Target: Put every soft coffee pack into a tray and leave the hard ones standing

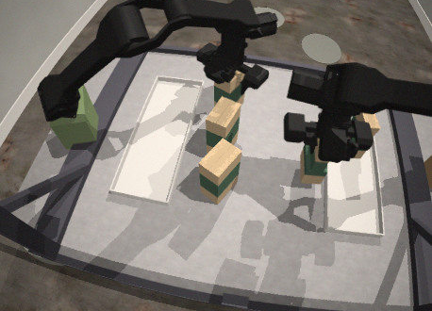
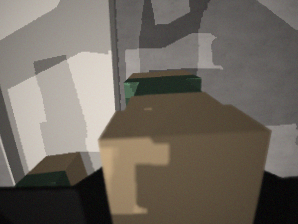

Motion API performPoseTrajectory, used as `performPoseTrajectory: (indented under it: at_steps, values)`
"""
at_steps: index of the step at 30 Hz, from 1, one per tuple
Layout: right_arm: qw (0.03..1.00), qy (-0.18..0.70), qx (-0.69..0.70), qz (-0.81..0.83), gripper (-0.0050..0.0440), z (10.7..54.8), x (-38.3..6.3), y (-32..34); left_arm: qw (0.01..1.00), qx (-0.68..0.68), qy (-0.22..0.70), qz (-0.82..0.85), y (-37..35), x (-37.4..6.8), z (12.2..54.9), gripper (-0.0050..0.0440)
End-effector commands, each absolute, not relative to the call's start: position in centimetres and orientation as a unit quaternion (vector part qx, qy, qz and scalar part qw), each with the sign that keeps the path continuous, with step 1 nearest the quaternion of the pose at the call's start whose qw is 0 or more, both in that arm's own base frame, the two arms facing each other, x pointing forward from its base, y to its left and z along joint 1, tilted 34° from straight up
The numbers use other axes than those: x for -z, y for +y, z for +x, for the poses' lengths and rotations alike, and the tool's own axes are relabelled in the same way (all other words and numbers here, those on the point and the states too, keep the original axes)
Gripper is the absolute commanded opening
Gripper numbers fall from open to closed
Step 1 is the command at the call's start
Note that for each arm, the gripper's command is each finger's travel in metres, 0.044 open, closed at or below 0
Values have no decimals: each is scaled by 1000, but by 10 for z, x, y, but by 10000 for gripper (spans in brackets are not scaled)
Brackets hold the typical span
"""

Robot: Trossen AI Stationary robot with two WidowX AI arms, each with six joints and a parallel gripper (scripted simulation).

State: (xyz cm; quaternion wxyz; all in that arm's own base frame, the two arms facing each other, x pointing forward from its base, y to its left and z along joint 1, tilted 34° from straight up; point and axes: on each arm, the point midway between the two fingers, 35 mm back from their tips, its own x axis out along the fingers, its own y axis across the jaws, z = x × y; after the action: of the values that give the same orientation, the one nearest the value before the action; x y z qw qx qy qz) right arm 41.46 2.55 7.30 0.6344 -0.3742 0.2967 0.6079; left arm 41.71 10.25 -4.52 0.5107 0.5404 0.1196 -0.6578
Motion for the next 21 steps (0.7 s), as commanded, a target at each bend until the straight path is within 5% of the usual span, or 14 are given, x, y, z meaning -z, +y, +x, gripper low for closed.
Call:
performPoseTrajectory:
  at_steps: [1, 8, 21]
  values:
    - [641, 284, -597, -390, 118, 419, -94, 18, 512, 651, 118, 548, 104, 37, 421, 375]
    - [641, 285, -596, -390, 118, 418, -103, 12, 512, 651, 118, 548, 104, 37, 421, 375]
    - [641, 285, -596, -390, 118, 418, -103, 12, 512, 651, 119, 549, 147, -29, 411, 375]
